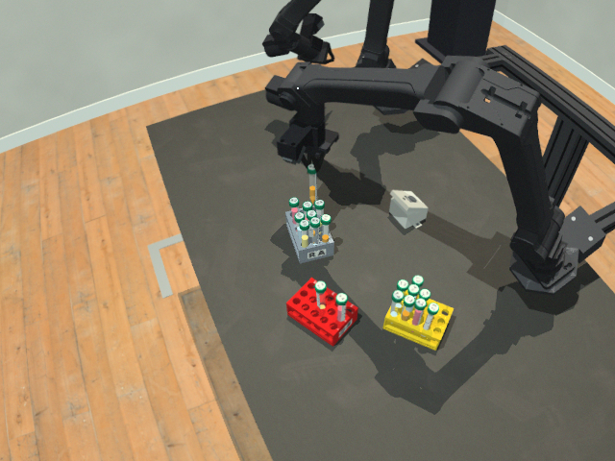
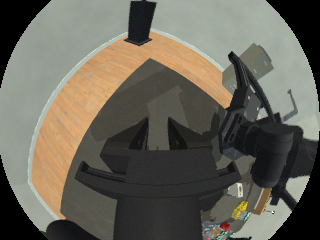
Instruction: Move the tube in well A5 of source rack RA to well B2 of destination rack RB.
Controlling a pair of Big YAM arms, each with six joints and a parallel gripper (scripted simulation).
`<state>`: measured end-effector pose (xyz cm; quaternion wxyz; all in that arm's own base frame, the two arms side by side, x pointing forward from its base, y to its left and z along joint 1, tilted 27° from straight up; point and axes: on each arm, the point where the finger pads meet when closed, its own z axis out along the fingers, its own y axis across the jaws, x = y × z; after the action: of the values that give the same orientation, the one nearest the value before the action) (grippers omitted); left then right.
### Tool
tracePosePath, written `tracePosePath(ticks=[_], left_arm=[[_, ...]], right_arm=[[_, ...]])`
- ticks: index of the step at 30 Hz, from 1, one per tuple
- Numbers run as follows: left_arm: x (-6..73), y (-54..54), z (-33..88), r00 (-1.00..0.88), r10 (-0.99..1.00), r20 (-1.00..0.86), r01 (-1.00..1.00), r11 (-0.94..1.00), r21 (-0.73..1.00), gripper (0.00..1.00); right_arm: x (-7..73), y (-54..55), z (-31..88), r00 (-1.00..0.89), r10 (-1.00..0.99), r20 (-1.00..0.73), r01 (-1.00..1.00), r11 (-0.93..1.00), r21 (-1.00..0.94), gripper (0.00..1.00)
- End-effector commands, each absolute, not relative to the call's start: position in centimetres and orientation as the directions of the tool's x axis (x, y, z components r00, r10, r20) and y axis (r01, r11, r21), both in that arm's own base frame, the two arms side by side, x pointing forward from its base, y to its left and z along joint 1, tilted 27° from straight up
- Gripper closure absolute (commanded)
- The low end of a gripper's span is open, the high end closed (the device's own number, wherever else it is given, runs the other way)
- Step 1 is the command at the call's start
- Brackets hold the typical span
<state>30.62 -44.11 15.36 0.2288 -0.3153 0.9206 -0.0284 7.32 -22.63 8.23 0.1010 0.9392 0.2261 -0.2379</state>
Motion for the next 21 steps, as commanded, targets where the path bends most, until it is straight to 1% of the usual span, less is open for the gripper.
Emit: tracePosePath(ticks=[1,7,11,21], left_arm=[[30.4,-46.4,19.3,-0.689,-0.612,-0.388,-0.549,0.790,-0.271,1.00],[29.8,-46.4,19.8,-0.686,-0.618,-0.383,-0.548,0.786,-0.286,1.00],[28.6,-45.1,16.6,-0.694,-0.601,-0.396,-0.554,0.797,-0.239,1.00],[27.5,-44.7,16.2,-0.692,-0.606,-0.392,-0.553,0.795,-0.251,1.00]], right_arm=[[7.7,-23.2,8.8,0.790,0.369,-0.489,0.471,-0.876,0.100,0.70],[7.7,-23.2,8.8,0.790,0.369,-0.489,0.471,-0.876,0.100,0.70],[7.7,-23.2,8.8,0.790,0.369,-0.489,0.471,-0.876,0.100,0.70],[7.7,-23.2,8.8,0.790,0.369,-0.489,0.471,-0.876,0.100,0.70]])
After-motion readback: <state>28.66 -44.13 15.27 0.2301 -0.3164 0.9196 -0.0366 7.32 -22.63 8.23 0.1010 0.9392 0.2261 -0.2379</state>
